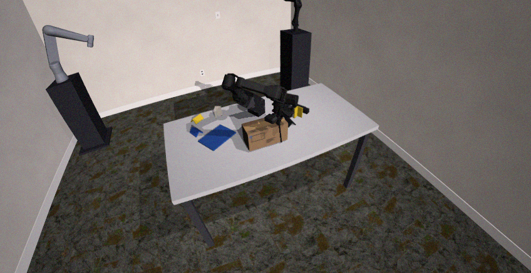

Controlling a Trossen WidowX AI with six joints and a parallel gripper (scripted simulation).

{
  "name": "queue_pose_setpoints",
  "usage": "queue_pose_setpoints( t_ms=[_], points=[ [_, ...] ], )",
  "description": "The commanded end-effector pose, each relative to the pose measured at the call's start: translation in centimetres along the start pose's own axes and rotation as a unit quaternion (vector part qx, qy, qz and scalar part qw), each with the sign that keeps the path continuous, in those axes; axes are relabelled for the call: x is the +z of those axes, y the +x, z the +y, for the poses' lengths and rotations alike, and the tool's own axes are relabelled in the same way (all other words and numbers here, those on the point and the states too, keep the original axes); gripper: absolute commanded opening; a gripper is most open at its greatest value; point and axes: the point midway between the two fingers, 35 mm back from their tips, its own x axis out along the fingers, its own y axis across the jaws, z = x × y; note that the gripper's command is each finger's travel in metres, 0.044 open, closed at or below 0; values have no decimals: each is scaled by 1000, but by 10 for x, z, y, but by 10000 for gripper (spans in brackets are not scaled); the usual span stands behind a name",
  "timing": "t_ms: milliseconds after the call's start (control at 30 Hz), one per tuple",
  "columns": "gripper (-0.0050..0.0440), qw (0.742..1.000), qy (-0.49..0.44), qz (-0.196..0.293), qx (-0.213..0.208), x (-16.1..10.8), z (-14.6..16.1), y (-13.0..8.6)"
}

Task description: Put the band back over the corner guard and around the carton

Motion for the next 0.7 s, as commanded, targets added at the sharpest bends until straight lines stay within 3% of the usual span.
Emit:
queue_pose_setpoints(
  t_ms=[0, 667],
  points=[
    [0, 1000, -3, 0, 7, 6, 16, 0],
    [0, 1000, -3, 0, 7, 9, 23, 0]
  ],
)
